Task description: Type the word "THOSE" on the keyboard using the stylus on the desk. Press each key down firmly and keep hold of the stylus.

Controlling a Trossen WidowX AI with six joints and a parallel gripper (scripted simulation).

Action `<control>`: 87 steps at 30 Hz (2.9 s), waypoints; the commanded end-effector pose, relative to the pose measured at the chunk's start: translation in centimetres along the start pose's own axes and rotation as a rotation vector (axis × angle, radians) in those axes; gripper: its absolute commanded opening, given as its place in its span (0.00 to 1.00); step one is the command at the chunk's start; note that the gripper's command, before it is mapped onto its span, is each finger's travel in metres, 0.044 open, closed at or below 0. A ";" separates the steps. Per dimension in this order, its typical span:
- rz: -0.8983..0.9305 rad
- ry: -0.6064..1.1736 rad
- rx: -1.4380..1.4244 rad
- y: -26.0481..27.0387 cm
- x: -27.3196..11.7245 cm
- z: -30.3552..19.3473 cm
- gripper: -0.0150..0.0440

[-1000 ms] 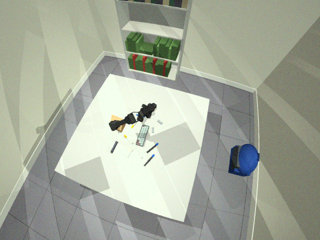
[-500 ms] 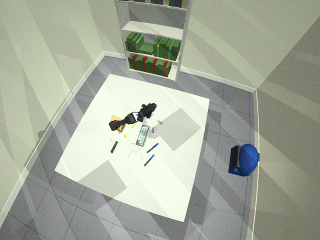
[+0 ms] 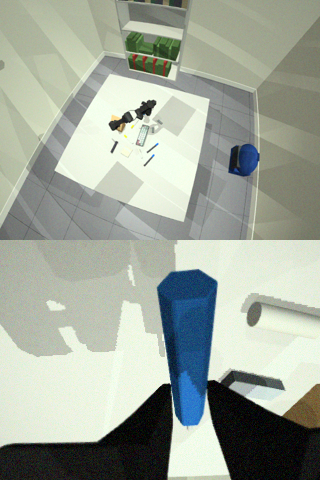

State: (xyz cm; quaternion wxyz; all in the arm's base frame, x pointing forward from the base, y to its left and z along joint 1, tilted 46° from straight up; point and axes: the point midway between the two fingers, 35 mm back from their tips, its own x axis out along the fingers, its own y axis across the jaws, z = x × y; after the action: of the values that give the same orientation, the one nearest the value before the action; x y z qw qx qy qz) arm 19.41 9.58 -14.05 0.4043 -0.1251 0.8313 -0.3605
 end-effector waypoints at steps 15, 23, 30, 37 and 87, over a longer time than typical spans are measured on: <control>0.255 -0.072 -0.174 -3.3 -3.7 1.6 0.25; 0.371 -0.143 -0.254 -5.4 -5.3 2.3 0.25; 0.461 -0.223 -0.317 -7.3 -6.5 2.9 0.25; 0.536 -0.317 -0.373 -9.4 -7.5 3.4 0.25; 0.498 -1.209 -0.565 -24.5 -9.2 3.6 0.25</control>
State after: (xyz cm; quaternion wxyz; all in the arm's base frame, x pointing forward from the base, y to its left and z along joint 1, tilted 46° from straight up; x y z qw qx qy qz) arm 26.42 -4.48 6.58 0.8101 -0.1887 0.5456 0.1017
